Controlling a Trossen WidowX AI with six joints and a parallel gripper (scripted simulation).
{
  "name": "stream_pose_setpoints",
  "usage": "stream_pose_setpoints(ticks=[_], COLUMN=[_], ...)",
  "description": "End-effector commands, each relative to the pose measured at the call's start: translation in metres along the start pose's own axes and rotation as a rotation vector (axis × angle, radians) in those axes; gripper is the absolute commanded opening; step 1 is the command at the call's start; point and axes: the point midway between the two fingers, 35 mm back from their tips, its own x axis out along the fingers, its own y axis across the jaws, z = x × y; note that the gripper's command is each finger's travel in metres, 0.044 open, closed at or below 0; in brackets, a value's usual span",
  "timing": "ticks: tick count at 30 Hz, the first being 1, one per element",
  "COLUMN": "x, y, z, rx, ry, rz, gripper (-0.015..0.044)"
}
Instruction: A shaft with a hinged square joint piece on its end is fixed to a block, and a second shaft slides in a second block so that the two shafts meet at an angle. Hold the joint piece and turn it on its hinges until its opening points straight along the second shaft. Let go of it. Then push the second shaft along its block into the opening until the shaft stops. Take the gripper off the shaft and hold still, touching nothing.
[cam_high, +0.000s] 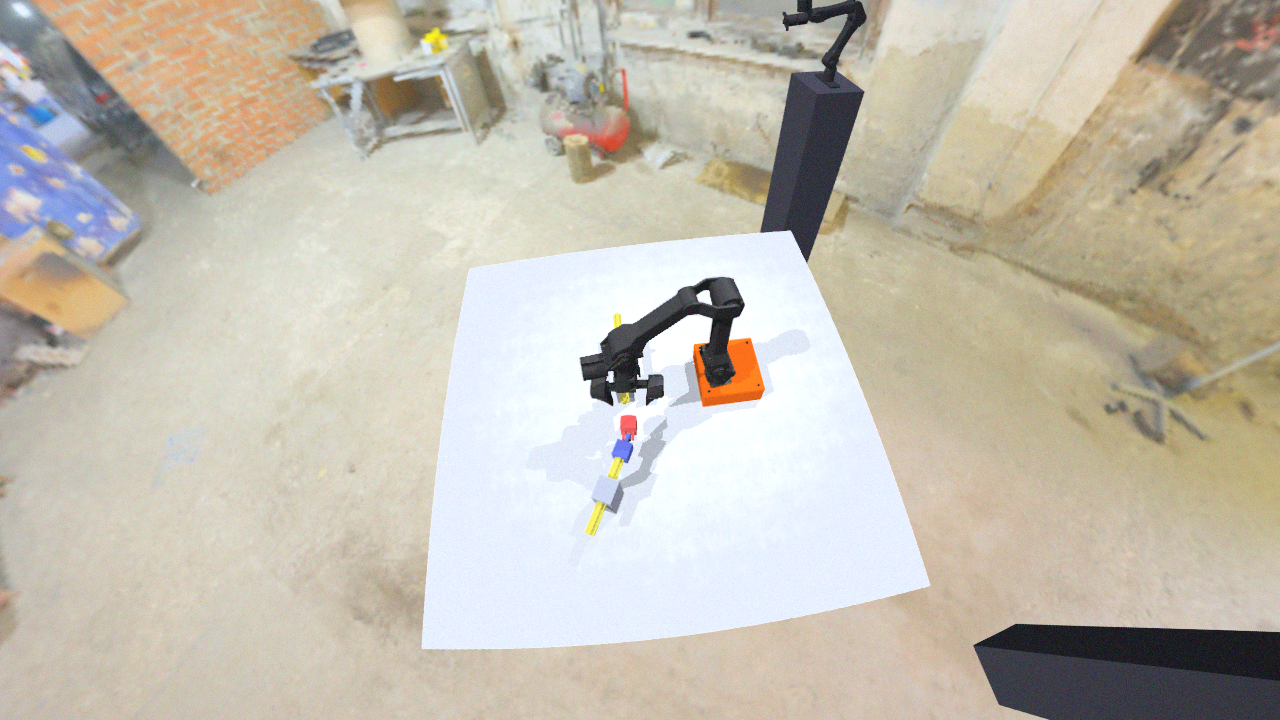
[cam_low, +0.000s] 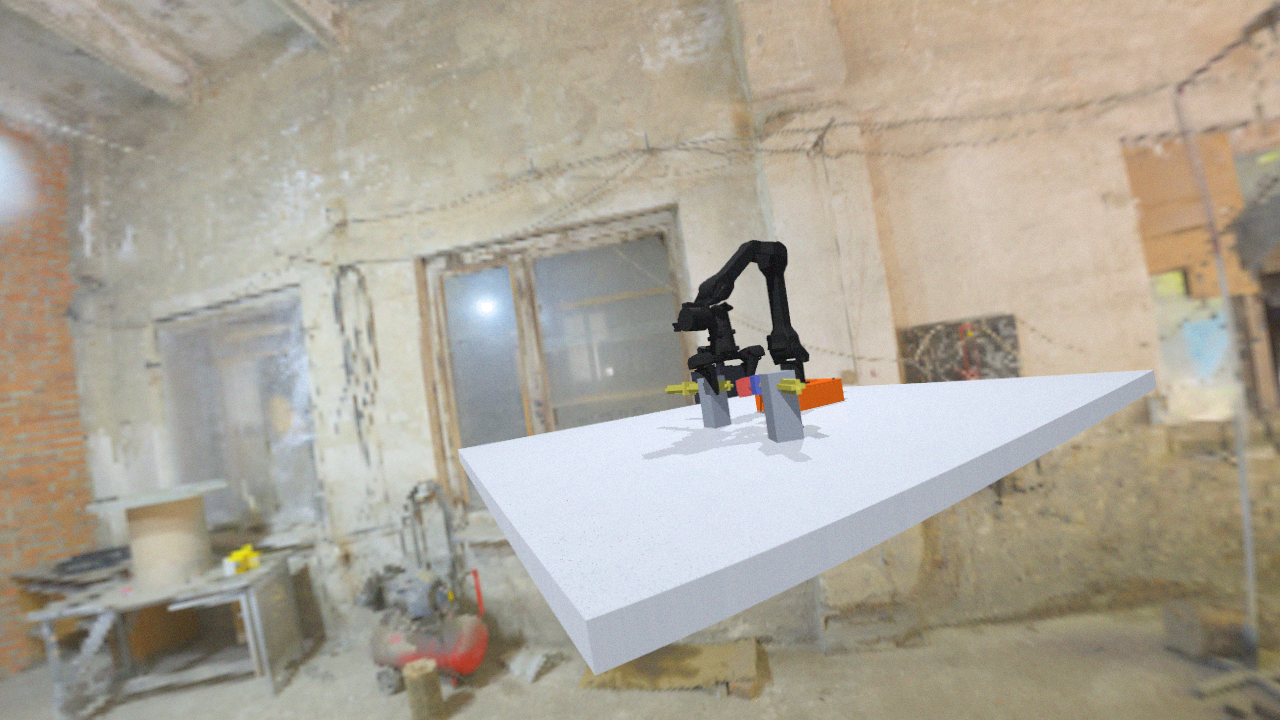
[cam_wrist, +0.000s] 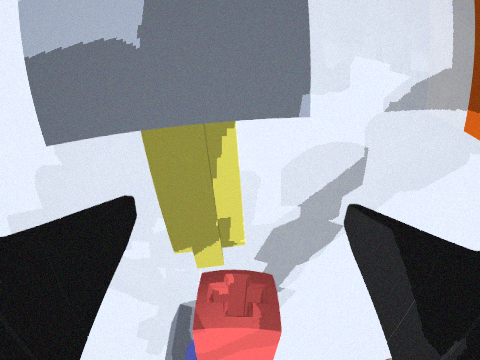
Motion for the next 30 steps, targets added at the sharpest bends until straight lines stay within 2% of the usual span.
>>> stream_pose_setpoints(ticks=[1,11,30], x=[0.003,0.009,0.035], y=[0.002,-0.001,-0.001], z=[-0.016,-0.055,-0.056], rx=[-0.001,-0.001,-0.001], ry=[0.002,0.008,0.008], rz=[0.002,0.002,0.002], gripper=[0.0440,0.0440,0.0440])
